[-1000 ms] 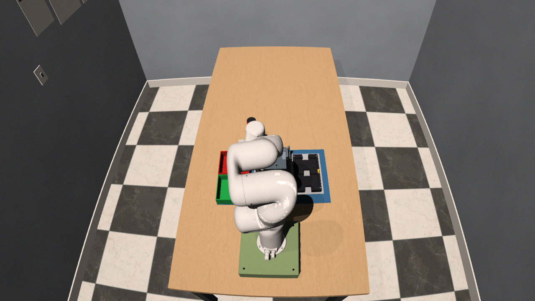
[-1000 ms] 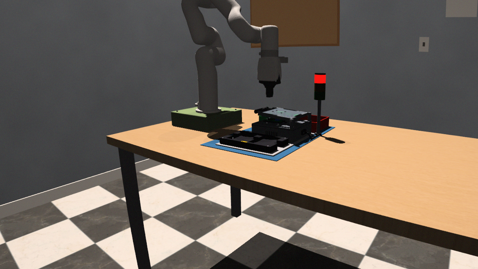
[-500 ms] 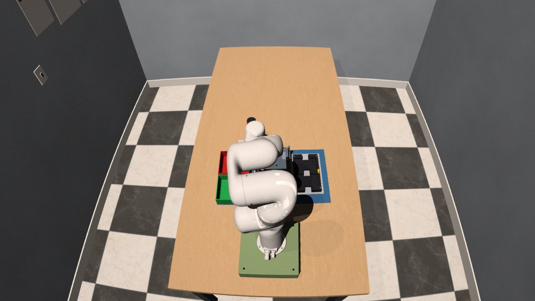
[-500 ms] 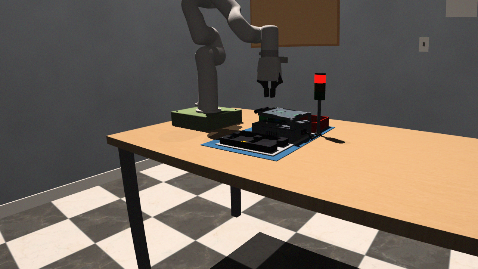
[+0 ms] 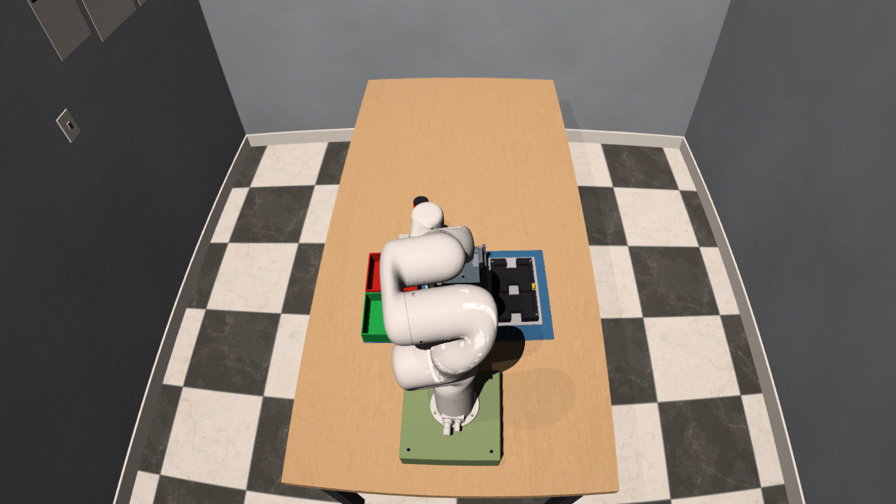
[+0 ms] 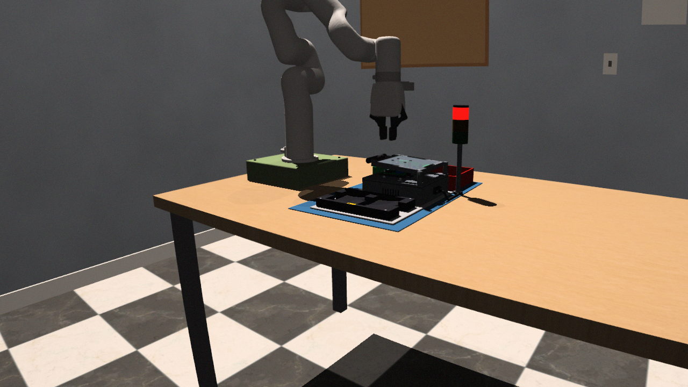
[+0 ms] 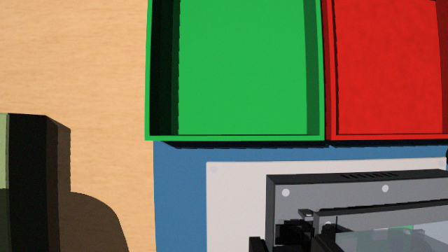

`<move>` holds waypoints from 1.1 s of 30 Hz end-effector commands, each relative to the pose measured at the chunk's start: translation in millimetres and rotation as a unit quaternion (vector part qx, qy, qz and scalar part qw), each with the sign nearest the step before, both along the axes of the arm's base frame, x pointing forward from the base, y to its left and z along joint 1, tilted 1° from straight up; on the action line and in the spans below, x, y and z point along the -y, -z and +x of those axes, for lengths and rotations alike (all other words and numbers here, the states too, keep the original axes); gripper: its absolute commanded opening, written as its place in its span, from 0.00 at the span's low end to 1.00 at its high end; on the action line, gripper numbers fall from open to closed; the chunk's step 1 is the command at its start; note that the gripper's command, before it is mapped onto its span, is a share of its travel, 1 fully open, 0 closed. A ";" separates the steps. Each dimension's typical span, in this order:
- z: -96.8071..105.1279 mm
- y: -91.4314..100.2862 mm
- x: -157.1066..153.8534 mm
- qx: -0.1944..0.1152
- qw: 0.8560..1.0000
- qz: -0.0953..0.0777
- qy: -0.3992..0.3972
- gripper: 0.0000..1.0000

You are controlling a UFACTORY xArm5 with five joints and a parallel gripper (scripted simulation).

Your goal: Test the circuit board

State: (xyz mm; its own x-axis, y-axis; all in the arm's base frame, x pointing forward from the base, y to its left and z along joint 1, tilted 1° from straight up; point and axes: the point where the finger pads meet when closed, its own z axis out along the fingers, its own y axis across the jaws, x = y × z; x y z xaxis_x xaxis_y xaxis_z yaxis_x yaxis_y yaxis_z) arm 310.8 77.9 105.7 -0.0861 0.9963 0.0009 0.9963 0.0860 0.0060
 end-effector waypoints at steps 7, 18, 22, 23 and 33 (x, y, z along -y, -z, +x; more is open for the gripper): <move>1.2 -1.1 -0.3 0.002 1.000 0.000 0.000 0.28; 1.2 -1.1 0.5 0.002 1.000 0.000 0.000 0.28; 1.6 -1.0 7.1 0.002 1.000 0.000 0.000 0.28; 1.7 -1.0 10.1 0.002 1.000 0.000 0.000 0.28; 3.6 -0.7 42.9 0.001 1.000 0.000 0.000 0.28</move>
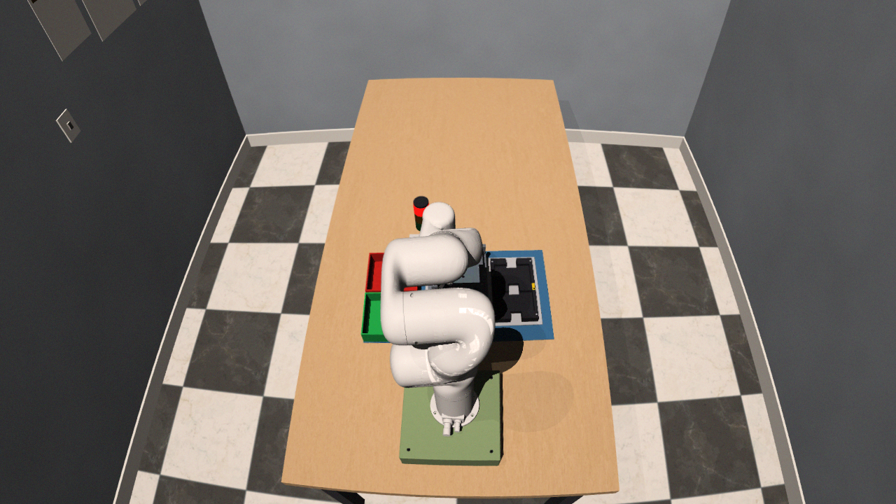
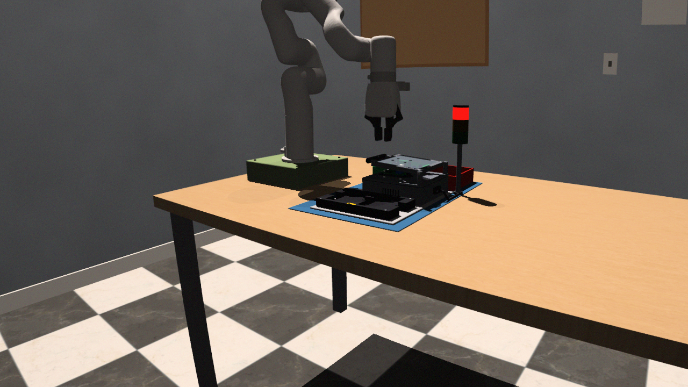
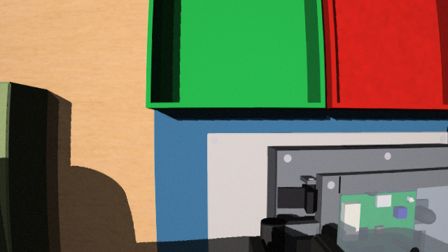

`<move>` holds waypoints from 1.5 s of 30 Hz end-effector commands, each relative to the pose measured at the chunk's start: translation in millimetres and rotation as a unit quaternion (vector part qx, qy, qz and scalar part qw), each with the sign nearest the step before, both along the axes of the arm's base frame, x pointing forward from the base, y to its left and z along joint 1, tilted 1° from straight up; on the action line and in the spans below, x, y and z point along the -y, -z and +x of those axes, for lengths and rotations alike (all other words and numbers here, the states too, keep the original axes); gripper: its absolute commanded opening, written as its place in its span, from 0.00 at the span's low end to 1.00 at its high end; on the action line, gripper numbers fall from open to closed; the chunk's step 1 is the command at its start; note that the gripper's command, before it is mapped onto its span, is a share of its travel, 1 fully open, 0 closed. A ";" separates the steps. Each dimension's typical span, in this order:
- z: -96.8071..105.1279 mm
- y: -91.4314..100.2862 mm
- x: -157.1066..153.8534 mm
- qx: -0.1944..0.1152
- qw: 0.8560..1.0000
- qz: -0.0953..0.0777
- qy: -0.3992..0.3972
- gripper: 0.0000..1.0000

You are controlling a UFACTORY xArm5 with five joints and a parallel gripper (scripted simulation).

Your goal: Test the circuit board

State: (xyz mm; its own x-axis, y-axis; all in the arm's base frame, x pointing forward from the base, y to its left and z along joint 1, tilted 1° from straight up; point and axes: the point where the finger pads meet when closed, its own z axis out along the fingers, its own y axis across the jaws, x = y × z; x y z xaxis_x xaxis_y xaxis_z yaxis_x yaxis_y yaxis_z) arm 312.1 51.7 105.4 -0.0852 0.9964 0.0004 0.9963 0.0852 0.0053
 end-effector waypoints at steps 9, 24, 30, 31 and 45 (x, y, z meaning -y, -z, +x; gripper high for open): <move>3.5 -0.9 36.2 0.001 1.000 0.000 0.000 0.28; 3.6 6.2 37.7 0.001 1.000 0.000 0.000 0.28; 3.6 11.9 37.7 0.001 1.000 0.000 0.000 0.28; 3.7 13.3 37.7 0.001 1.000 0.000 0.000 0.28; 3.7 20.2 37.6 0.001 1.000 0.000 0.000 0.28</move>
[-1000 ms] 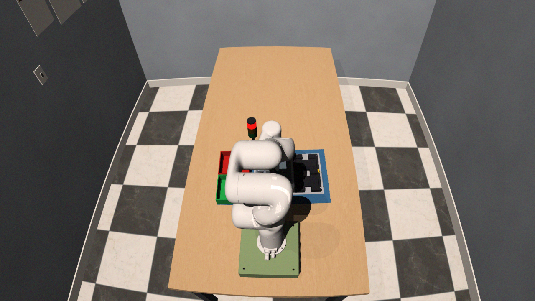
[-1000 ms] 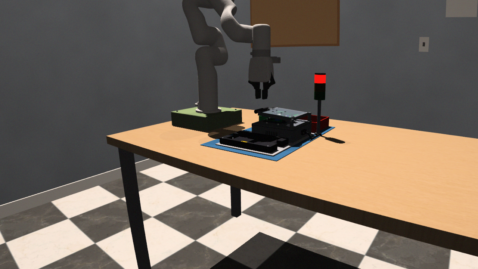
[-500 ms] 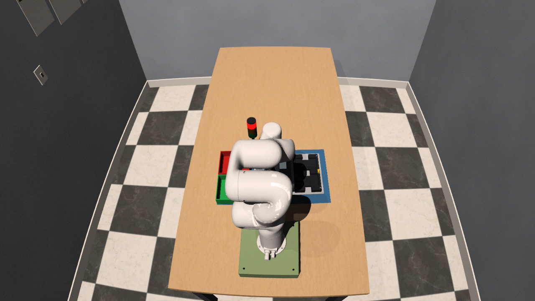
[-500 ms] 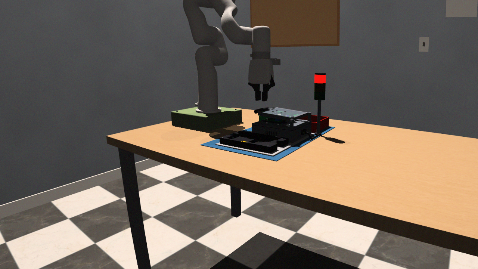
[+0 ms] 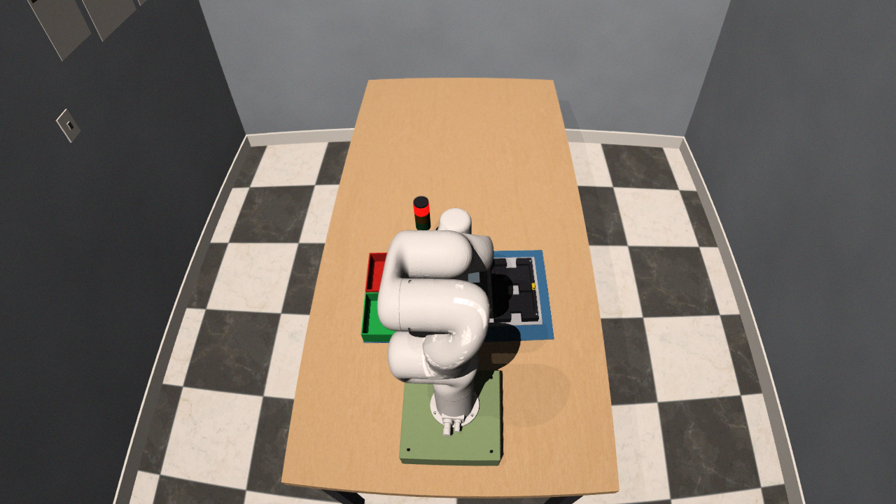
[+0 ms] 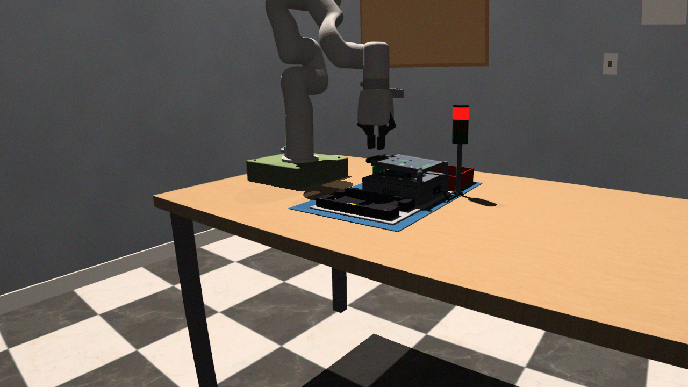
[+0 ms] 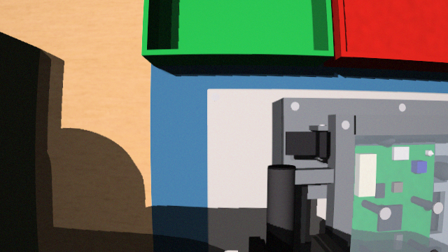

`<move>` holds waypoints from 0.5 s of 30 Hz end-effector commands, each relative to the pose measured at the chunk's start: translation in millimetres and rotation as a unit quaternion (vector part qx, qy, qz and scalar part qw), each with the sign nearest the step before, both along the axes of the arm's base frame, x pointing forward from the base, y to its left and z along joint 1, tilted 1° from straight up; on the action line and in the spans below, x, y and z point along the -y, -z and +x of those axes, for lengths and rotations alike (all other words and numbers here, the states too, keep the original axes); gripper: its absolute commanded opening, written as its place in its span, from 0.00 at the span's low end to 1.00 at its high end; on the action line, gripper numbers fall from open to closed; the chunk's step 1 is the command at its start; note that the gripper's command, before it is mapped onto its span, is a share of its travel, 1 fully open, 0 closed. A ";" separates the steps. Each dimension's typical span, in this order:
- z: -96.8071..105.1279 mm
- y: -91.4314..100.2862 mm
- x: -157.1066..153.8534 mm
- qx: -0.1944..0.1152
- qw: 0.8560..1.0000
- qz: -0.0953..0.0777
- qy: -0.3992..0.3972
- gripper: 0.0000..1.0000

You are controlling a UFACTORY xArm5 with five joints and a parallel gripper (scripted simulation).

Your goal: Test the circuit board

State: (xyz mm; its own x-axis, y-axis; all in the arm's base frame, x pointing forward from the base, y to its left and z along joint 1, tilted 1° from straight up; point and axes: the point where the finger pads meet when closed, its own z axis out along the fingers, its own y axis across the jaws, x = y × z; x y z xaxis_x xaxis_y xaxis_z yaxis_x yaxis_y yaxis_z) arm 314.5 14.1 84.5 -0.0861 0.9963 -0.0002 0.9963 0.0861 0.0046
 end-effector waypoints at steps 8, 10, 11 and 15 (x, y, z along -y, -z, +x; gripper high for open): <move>1.3 0.0 -0.1 0.002 1.000 0.000 0.000 0.28; 1.4 1.2 -0.1 0.002 1.000 0.000 0.000 0.28; 1.5 2.1 -0.1 0.002 1.000 0.000 0.000 0.28; 1.7 4.2 -0.2 0.002 1.000 0.000 0.000 0.28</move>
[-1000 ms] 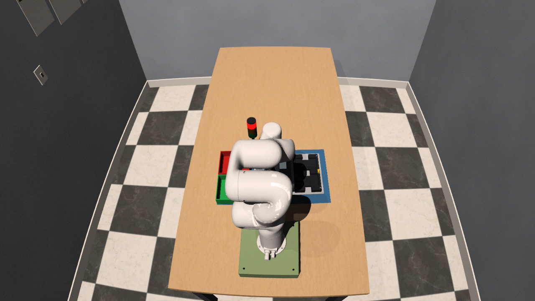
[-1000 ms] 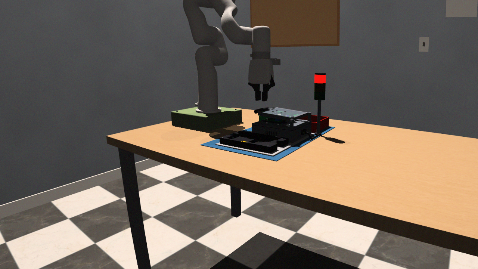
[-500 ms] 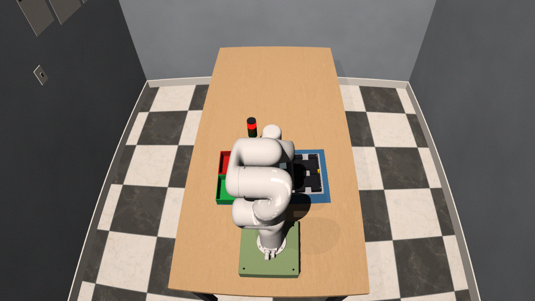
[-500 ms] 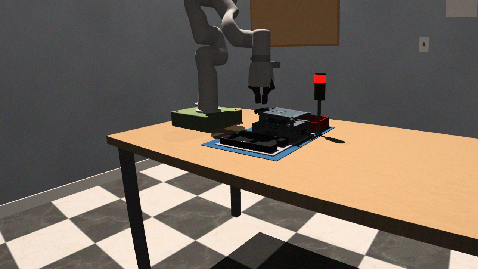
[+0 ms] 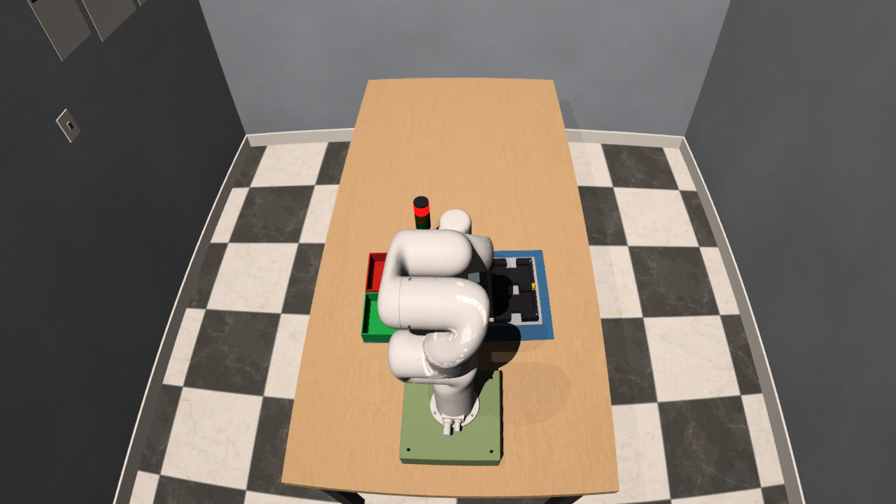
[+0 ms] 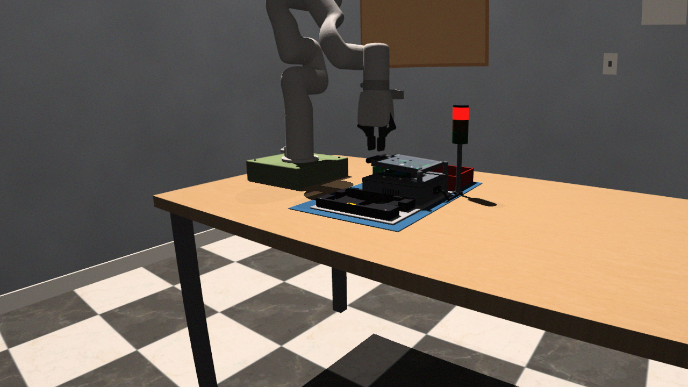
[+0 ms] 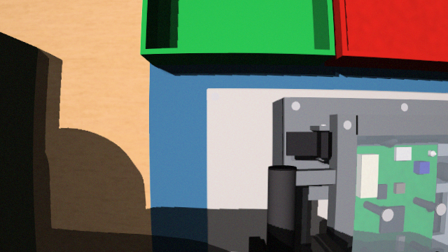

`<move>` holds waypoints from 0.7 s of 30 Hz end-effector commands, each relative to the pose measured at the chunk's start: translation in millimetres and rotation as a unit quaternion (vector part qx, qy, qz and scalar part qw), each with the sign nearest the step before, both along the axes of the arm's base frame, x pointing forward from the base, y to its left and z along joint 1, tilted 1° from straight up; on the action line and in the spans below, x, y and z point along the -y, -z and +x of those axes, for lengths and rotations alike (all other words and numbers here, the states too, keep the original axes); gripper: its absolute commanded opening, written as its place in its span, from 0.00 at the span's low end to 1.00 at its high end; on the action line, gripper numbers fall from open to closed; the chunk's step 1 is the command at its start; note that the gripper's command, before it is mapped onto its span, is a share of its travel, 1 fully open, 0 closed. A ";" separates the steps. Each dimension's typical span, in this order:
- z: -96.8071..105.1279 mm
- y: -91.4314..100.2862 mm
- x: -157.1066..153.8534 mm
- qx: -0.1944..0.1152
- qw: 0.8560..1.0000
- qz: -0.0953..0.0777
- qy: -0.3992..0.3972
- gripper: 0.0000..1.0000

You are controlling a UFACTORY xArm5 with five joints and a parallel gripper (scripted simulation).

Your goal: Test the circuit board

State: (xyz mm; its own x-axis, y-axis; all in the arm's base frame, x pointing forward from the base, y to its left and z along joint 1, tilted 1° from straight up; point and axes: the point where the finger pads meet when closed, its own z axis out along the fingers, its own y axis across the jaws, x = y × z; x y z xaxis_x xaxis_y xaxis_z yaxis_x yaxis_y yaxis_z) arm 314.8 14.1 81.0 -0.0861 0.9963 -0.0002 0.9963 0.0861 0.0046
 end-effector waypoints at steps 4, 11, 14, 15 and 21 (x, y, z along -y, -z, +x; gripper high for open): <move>1.9 5.6 -0.2 0.002 1.000 0.000 0.000 0.28; 2.3 10.3 -0.3 0.002 1.000 0.000 0.000 0.28; 2.3 10.4 -0.3 0.002 1.000 0.000 0.000 0.28; 2.3 10.4 -0.3 0.002 1.000 0.000 0.000 0.28; 2.3 10.4 -0.3 0.002 1.000 0.000 0.000 0.28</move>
State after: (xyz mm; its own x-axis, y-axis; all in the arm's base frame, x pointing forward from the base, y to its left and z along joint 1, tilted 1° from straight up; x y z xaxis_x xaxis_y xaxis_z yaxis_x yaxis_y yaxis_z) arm 315.9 14.4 69.8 -0.0861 0.9963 -0.0002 0.9963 0.0861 0.0049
